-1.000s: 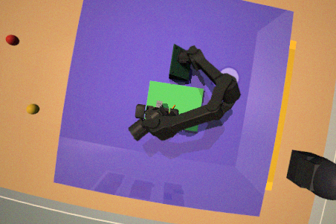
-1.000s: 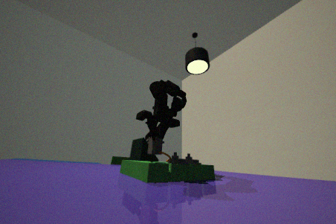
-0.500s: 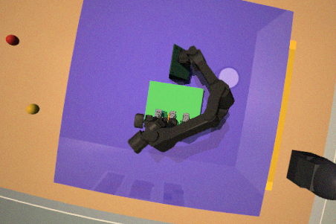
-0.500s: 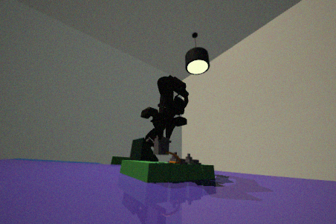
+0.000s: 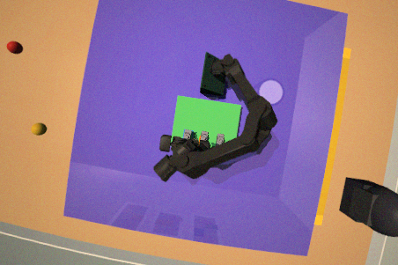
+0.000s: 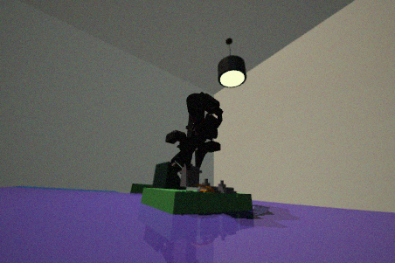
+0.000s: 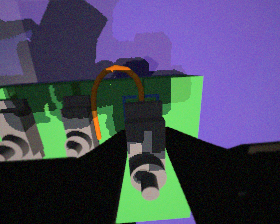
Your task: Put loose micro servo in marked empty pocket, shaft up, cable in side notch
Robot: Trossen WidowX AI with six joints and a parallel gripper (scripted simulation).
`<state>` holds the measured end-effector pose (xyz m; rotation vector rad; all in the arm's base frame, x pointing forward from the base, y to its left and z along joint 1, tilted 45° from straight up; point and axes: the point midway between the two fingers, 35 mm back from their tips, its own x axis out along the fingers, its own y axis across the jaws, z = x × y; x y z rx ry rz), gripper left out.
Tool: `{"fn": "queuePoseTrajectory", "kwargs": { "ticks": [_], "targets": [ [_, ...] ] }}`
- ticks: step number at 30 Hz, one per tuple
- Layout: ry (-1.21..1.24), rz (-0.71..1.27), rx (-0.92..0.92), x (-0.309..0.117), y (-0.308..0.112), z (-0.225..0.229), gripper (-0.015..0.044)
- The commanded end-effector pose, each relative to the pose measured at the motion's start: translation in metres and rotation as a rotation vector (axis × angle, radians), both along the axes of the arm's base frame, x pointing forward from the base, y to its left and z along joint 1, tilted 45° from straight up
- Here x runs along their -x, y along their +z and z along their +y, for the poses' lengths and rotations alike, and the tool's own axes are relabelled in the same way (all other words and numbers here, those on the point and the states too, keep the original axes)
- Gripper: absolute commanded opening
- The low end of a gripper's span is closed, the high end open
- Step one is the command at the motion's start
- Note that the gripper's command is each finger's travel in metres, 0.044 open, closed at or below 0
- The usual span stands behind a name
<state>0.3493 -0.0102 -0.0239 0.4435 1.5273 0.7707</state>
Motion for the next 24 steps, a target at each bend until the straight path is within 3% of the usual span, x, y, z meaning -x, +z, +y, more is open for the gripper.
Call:
{"fn": "queuePoseTrajectory", "kwargs": {
  "ticks": [1,24],
  "targets": [
    [-0.008,0.002,-0.004,0.0004,-0.002,0.0017,0.0],
    [-0.008,0.002,-0.005,0.0018,-0.0103,0.01,0.0]
  ]
}}
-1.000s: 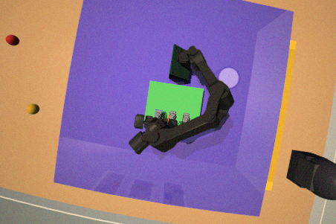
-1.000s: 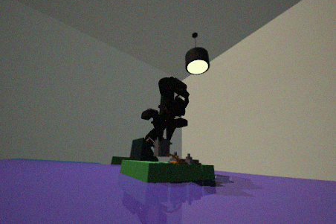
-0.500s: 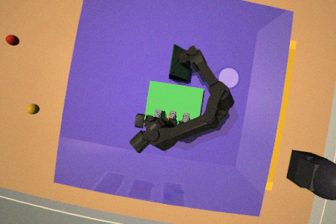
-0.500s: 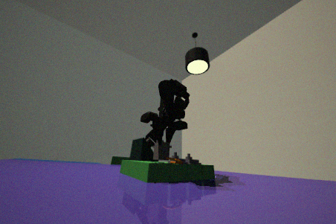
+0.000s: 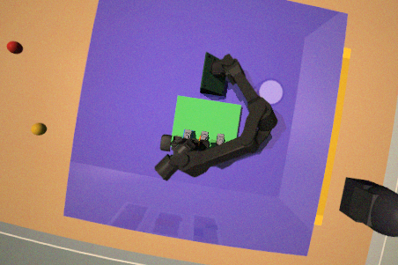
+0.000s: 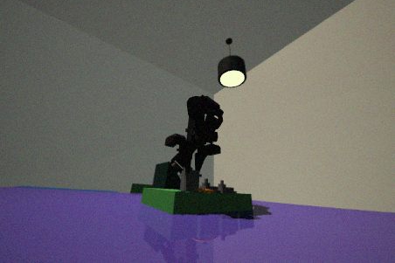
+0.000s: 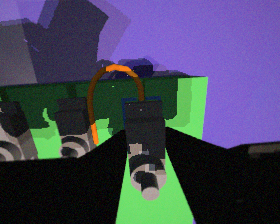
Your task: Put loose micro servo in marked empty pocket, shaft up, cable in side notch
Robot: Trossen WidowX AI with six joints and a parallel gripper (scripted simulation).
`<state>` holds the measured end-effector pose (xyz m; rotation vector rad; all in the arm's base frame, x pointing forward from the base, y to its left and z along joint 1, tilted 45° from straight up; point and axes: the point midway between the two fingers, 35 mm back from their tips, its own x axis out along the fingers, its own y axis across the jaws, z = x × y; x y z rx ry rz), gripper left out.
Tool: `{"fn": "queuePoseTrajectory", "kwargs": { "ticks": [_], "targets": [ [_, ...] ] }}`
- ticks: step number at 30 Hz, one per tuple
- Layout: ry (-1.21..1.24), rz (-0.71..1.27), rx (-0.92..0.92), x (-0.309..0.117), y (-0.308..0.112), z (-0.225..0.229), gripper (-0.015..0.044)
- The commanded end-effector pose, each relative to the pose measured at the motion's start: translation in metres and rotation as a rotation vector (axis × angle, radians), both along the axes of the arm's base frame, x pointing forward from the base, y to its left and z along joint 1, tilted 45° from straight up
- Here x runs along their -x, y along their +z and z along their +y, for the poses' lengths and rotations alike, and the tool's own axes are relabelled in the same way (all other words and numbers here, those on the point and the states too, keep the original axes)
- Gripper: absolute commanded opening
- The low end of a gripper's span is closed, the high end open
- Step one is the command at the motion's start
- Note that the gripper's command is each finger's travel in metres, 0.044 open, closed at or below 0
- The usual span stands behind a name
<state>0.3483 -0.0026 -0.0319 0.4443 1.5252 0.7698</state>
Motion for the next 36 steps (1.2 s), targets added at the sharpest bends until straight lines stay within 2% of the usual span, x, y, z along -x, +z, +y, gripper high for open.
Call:
{"fn": "queuePoseTrajectory", "kwargs": {
  "ticks": [1,36],
  "targets": [
    [-0.006,0.003,-0.005,0.001,-0.003,0.003,0.0],
    [-0.006,0.003,-0.006,0.004,-0.021,0.021,0.0]
  ]
}}
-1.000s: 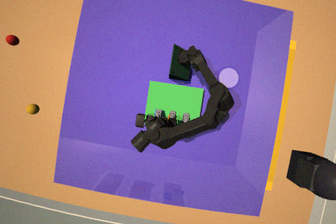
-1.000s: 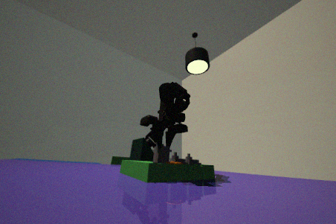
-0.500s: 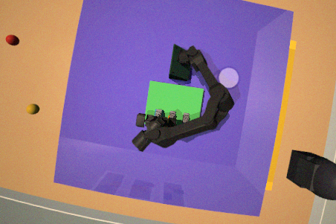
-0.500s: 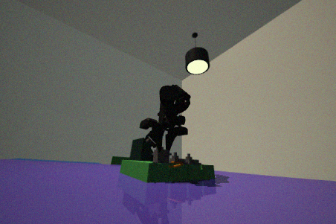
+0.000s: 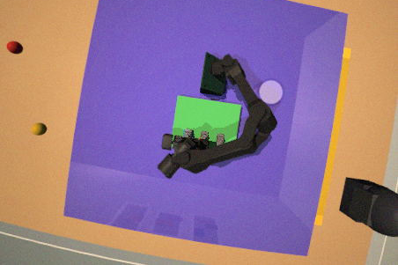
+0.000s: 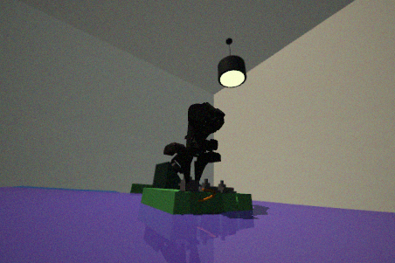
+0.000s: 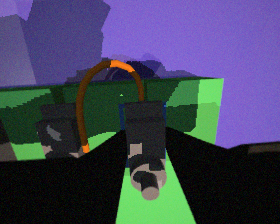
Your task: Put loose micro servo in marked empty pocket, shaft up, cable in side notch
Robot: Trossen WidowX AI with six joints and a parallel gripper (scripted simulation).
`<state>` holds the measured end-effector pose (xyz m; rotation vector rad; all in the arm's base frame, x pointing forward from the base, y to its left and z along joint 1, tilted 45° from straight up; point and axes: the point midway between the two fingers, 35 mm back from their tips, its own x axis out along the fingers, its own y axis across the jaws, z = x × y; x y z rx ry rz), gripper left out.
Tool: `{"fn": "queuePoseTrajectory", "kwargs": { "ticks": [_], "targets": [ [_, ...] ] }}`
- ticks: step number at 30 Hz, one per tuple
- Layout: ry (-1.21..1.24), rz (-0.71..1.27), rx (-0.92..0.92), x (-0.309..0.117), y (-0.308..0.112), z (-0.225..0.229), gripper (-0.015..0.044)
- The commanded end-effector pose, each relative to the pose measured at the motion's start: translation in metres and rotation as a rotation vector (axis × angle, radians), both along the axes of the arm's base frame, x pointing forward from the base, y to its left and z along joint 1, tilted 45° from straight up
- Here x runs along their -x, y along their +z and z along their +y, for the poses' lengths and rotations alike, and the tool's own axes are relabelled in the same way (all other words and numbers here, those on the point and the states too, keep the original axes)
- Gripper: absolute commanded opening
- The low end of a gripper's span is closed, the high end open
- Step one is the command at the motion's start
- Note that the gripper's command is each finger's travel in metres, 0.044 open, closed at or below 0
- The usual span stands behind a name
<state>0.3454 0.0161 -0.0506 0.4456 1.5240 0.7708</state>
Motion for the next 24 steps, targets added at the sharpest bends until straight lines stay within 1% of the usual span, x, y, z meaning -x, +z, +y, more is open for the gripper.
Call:
{"fn": "queuePoseTrajectory", "kwargs": {
  "ticks": [1,16,23,24],
  "targets": [
    [-0.006,0.004,-0.004,0.0011,-0.0029,0.0029,0.0],
    [-0.006,0.004,-0.005,0.0025,-0.0113,0.0112,0.0],
    [-0.006,0.004,-0.005,0.0025,-0.0097,0.0097,0.0184],
    [-0.006,0.004,-0.005,0.0025,-0.0097,0.0097,0.0188]
  ]
}}
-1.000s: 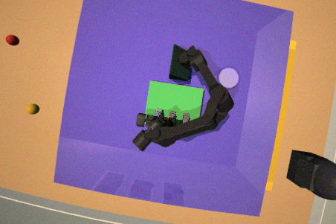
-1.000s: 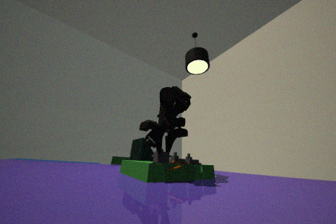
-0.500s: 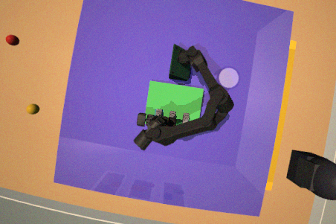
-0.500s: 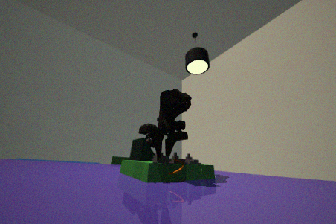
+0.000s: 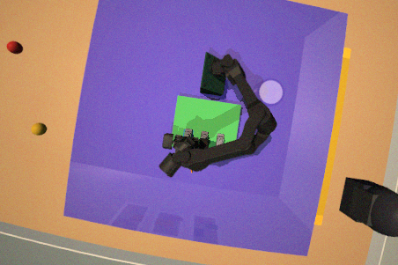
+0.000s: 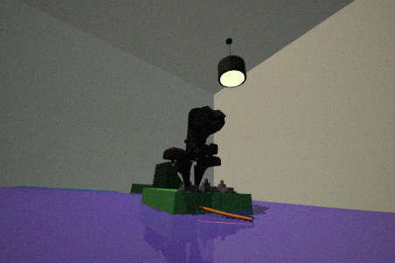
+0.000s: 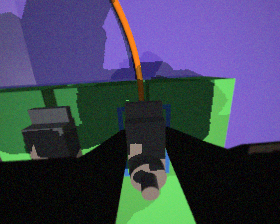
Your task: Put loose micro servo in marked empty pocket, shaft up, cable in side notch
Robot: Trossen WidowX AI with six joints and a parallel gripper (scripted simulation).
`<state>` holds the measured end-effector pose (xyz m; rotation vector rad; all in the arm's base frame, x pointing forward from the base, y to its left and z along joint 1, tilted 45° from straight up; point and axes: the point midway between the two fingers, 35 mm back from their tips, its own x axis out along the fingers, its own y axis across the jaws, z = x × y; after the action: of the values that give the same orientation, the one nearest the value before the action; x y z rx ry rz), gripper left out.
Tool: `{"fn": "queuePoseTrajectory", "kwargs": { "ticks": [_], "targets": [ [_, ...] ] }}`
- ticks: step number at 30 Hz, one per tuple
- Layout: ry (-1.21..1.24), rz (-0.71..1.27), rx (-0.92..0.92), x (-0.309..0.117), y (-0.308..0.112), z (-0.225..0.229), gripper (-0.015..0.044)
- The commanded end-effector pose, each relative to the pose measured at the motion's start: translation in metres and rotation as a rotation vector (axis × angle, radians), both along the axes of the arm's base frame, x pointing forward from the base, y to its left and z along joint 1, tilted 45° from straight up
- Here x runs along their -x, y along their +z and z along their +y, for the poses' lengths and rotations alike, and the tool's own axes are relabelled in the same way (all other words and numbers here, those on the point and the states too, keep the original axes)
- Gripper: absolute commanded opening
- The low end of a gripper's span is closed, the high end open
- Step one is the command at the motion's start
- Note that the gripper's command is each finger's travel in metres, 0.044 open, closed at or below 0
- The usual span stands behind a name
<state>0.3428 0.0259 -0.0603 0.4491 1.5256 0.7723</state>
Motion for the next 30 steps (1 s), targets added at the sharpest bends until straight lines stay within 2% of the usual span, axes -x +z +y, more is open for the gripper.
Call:
{"fn": "queuePoseTrajectory", "kwargs": {
  "ticks": [1,7,13,17,23,30],
  "targets": [
    [-0.006,0.001,-0.002,0.0,0.0,0.0,0.0188],
    [-0.006,0.001,0.0,-0.001,0.025,-0.024,0.0188],
    [-0.006,0.001,0.0,-0.001,0.024,-0.025,0.0188],
    [-0.015,0.003,0.004,0.017,0.031,-0.042,0.0293],
    [-0.008,0.008,0.008,0.086,0.061,-0.088,0.044],
    [-0.006,0.009,0.005,0.096,0.065,-0.092,0.044]
  ]
}}
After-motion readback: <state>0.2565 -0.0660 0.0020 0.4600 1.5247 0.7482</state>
